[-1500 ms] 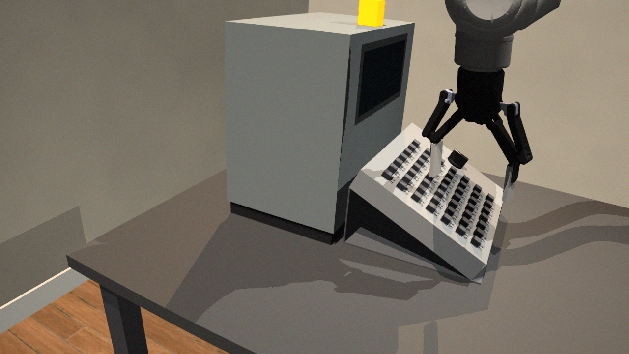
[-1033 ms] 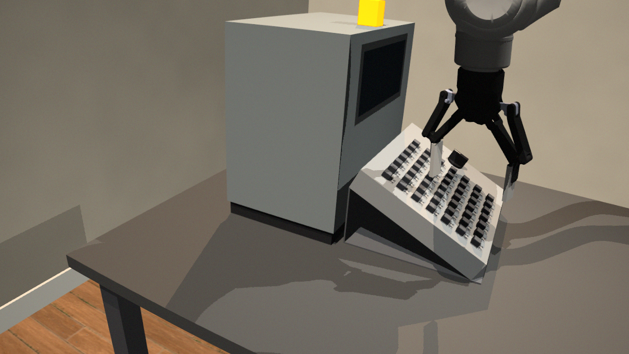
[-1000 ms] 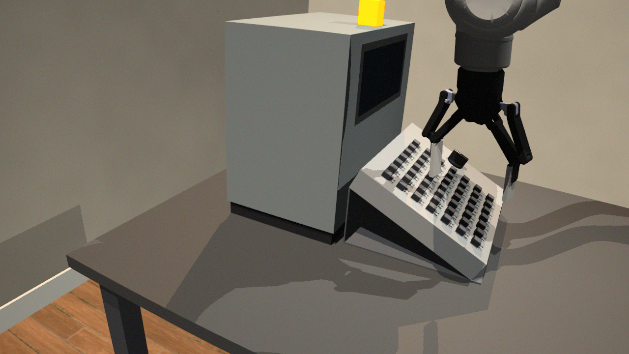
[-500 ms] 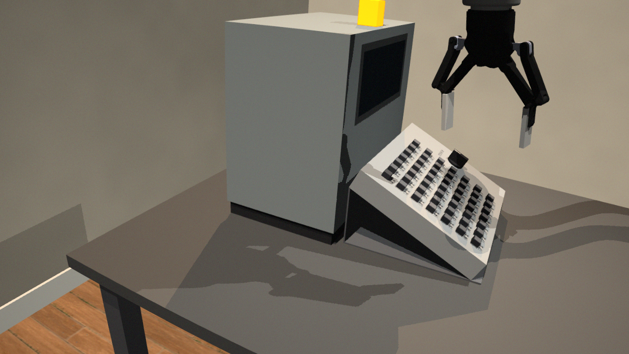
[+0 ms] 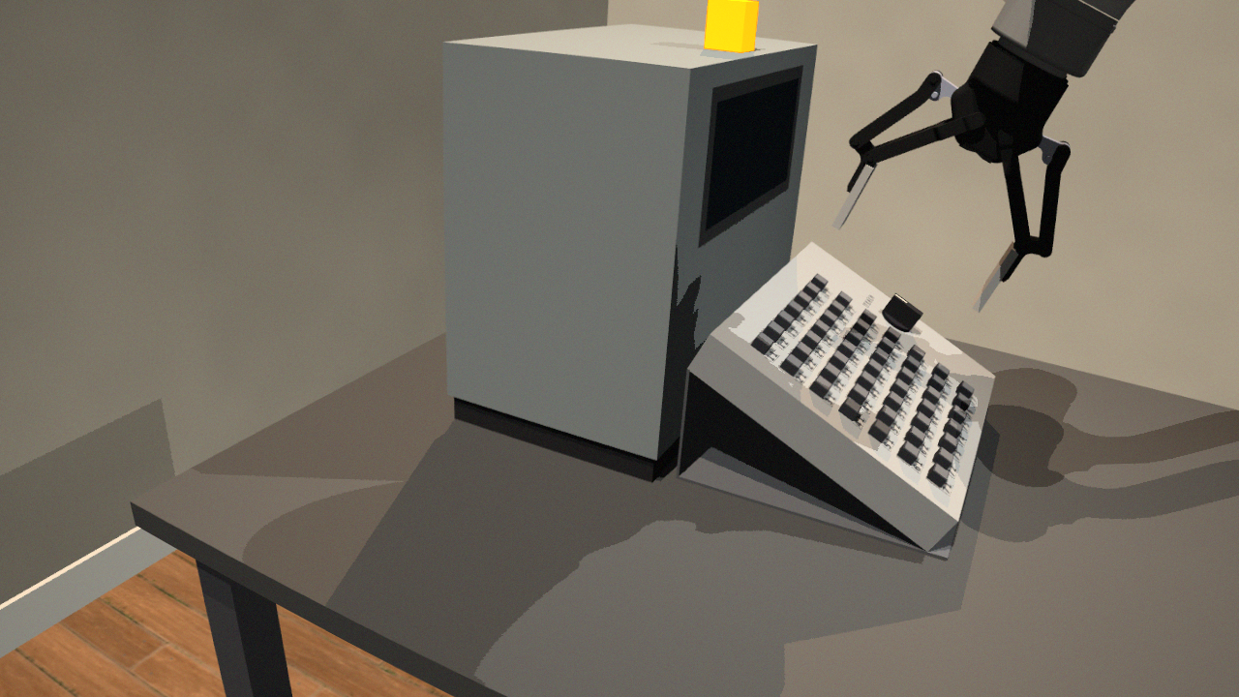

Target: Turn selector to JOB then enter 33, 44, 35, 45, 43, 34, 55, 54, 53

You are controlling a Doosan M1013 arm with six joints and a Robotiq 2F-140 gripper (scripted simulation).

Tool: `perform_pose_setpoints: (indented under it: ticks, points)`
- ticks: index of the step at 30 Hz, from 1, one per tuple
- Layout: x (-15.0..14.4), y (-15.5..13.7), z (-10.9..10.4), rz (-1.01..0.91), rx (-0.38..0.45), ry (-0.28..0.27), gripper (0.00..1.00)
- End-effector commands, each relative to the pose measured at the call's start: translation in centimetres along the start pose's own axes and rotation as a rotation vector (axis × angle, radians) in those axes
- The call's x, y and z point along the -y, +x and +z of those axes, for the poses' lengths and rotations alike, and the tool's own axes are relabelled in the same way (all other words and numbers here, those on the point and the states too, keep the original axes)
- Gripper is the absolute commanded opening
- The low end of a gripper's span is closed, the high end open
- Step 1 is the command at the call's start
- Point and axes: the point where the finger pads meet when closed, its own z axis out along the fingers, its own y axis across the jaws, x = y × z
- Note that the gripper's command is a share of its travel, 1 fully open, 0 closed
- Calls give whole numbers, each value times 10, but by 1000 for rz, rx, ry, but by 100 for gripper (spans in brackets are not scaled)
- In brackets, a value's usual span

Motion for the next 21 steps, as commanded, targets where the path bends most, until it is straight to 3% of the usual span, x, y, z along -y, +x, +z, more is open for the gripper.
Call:
perform_pose_setpoints:
  ticks: [1, 6, 7, 21]
  points:
    - [39, -39, -1, 51, 2, -67, 100]
    - [40, -43, 1, 38, -1, -86, 100]
    - [40, -43, 1, 38, -1, -86, 0]
    - [40, -43, 1, 38, -1, -86, 0]
